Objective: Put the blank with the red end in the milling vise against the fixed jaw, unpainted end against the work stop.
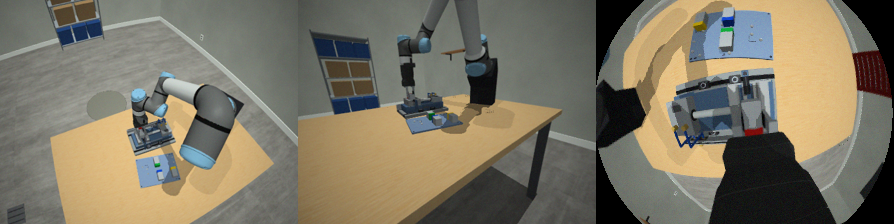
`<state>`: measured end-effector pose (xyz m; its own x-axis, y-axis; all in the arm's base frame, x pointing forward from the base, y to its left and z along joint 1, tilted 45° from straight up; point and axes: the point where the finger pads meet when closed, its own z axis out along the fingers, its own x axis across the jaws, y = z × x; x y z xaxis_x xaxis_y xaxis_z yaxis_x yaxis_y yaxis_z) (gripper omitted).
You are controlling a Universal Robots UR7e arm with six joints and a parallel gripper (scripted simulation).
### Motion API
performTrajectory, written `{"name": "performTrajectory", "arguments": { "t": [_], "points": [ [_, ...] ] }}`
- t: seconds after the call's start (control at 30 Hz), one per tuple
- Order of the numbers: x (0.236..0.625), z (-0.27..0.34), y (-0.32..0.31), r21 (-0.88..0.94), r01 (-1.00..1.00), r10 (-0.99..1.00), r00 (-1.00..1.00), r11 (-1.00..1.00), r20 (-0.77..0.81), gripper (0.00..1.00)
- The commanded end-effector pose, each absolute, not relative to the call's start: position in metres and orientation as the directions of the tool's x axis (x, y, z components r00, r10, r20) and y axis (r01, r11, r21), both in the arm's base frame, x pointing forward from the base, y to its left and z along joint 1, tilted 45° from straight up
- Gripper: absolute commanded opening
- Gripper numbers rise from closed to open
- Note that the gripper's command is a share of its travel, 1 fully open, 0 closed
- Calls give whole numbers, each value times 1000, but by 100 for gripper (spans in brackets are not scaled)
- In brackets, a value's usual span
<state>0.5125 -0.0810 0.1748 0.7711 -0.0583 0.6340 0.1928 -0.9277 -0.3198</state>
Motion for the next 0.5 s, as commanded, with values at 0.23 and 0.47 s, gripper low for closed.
{"name": "performTrajectory", "arguments": {
  "t": [0.23,0.47],
  "points": [
    [513,175,-81,-319,193,-58,771,-928,634,0],
    [513,175,-80,-320,194,-57,772,-927,634,0]
  ]
}}
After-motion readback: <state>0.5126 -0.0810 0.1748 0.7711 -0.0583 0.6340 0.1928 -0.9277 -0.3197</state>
